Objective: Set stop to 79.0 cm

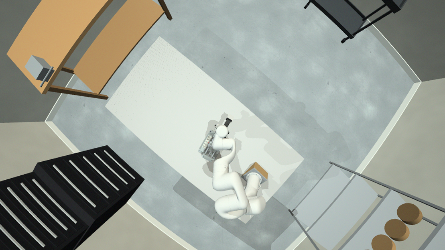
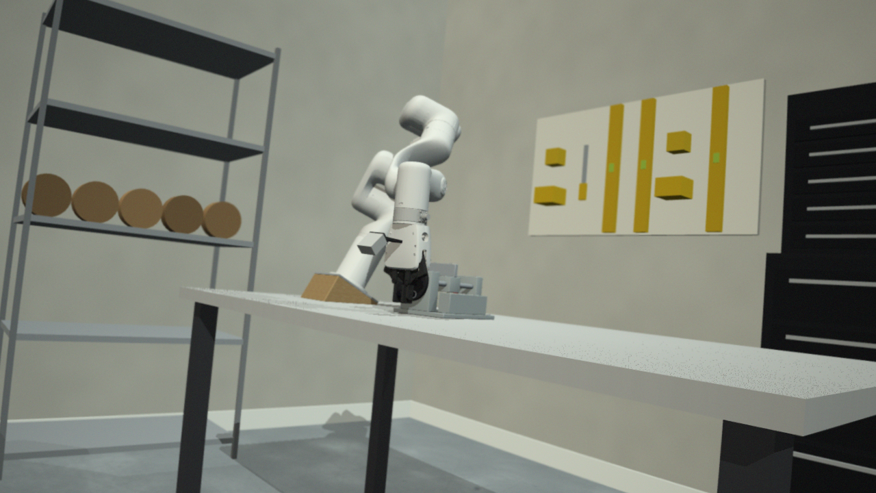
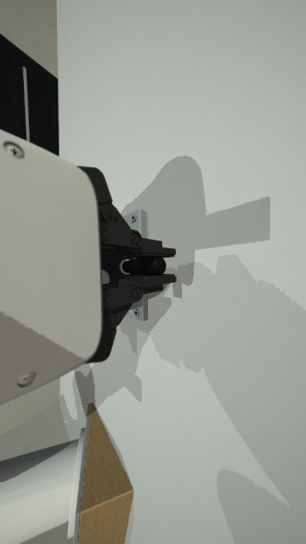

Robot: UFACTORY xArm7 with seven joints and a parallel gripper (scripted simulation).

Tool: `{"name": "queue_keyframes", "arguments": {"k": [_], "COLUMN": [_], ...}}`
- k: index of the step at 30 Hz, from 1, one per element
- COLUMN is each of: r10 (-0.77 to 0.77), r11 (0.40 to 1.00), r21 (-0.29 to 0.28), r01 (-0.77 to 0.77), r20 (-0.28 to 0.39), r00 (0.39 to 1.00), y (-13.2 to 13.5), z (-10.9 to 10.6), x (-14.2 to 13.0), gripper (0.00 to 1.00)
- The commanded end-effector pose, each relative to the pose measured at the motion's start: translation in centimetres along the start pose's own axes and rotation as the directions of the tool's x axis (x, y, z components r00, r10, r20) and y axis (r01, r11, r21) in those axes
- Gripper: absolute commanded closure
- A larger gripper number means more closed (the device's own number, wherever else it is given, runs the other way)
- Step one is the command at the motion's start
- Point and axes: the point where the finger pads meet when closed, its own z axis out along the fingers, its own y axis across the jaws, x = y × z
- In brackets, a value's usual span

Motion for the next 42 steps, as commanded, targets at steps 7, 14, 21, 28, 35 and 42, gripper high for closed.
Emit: {"name": "queue_keyframes", "arguments": {"k": [7,14,21,28,35,42], "r10": [0.0,0.0,0.0,0.0,0.0,0.0], "r11": [1.0,1.0,1.0,1.0,1.0,1.0], "r21": [0.004,0.004,0.004,0.004,0.004,0.004], "r01": [0.0,0.0,0.0,0.0,0.0,0.0], "r20": [-0.004,-0.004,-0.004,-0.004,-0.004,-0.004], "r00": [1.0,1.0,1.0,1.0,1.0,1.0], "y": [-0.17,-0.17,-0.18,-0.18,-0.18,-0.18], "z": [-0.23,-0.23,-0.24,-0.24,-0.24,-0.24], "x": [0.14,0.14,0.14,0.14,0.14,0.14], "gripper": [0.94,0.94,0.94,0.94,0.94,0.43]}}
